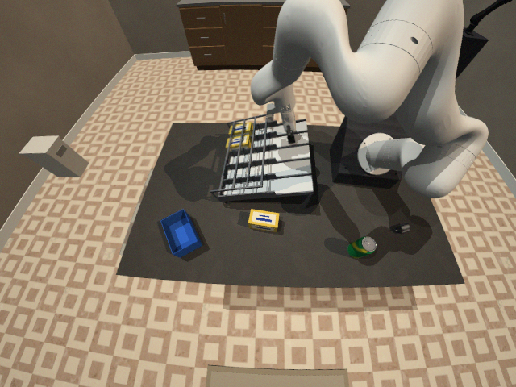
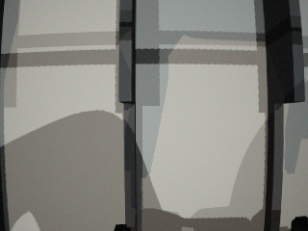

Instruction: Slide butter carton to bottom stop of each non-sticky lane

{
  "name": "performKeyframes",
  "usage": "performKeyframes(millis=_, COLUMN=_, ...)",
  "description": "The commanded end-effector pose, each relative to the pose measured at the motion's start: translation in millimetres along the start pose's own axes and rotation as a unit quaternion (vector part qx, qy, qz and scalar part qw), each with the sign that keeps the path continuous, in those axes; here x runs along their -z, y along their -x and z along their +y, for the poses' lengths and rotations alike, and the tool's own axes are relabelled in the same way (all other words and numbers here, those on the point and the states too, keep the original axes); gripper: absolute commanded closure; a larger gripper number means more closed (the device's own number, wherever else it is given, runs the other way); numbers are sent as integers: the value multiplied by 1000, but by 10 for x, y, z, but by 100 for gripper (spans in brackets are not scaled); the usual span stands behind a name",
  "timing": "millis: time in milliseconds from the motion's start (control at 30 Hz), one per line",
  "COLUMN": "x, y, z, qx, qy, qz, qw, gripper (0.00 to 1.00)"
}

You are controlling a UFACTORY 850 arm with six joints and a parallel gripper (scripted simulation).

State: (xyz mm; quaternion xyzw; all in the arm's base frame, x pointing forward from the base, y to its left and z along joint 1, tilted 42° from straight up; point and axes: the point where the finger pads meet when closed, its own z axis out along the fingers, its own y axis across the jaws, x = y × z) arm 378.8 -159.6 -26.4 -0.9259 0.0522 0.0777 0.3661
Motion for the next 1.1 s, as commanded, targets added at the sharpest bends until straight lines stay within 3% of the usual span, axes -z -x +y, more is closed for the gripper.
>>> performKeyframes(millis=0, x=8, y=-5, z=3, qx=0, qy=0, qz=1, qw=1000, gripper=0)
performKeyframes(millis=167, x=8, y=-5, z=3, qx=0, qy=0, qz=1, qw=1000, gripper=0)
performKeyframes(millis=200, x=290, y=-5, z=6, qx=0, qy=0, qz=1, qw=1000, gripper=0)
performKeyframes(millis=1067, x=287, y=-5, z=5, qx=0, qy=0, qz=1, qw=1000, gripper=0)
